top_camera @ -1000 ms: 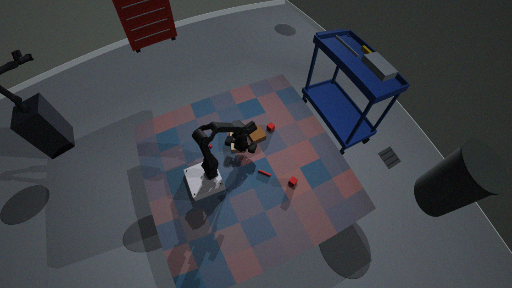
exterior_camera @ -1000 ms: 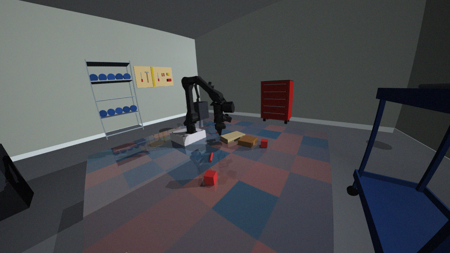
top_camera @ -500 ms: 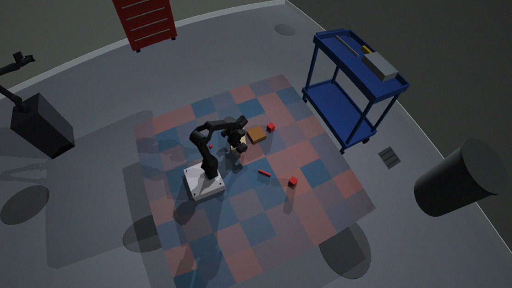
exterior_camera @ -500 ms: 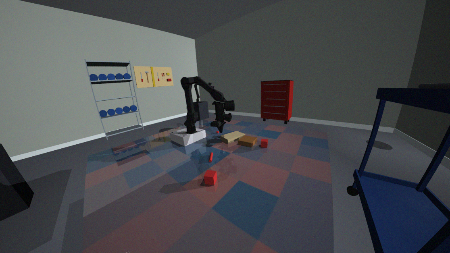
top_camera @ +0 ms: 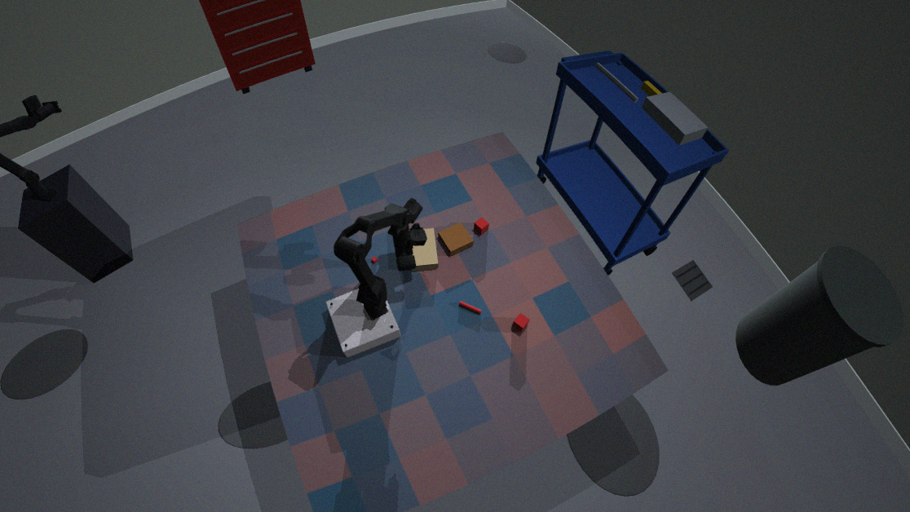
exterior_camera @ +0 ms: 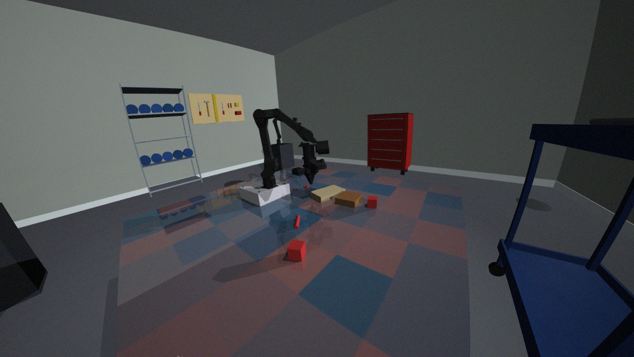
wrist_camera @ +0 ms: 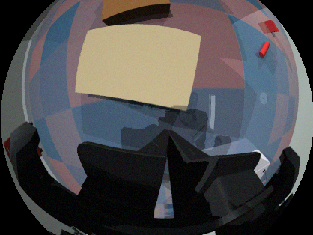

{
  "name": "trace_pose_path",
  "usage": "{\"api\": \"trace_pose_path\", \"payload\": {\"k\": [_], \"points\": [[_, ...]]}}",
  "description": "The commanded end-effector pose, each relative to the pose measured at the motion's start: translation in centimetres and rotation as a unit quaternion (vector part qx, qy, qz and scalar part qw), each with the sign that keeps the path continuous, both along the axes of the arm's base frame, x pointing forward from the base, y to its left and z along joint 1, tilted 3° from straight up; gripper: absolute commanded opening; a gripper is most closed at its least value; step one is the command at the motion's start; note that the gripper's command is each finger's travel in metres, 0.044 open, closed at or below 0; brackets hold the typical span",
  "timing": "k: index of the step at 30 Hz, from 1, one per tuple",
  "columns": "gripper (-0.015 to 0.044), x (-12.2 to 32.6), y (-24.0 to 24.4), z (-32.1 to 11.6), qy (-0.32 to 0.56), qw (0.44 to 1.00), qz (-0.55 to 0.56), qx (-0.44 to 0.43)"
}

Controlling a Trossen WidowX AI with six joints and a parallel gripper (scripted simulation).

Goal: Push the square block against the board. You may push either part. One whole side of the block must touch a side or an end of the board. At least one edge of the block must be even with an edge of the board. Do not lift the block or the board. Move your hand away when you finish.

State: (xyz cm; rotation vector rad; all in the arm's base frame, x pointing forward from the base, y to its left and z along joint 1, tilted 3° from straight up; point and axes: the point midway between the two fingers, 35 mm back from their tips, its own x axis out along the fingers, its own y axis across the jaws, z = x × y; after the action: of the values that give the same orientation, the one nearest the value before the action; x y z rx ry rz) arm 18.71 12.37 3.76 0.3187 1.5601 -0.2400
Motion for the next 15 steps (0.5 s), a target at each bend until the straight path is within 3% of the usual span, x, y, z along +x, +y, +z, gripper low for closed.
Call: {"api": "trace_pose_path", "payload": {"k": [1, 4, 8, 15], "points": [[0.0, -0.6, 0.4, 0.0, 0.003, 0.999, -0.035, 0.001], [0.0, -0.6, 0.5, -0.3, 0.003, 0.999, -0.035, 0.001], [0.0, -0.8, 0.8, -5.2, 0.004, 0.999, -0.045, 0.001], [0.0, -0.7, 0.8, -5.5, 0.004, 0.999, -0.046, 0.001]]}}
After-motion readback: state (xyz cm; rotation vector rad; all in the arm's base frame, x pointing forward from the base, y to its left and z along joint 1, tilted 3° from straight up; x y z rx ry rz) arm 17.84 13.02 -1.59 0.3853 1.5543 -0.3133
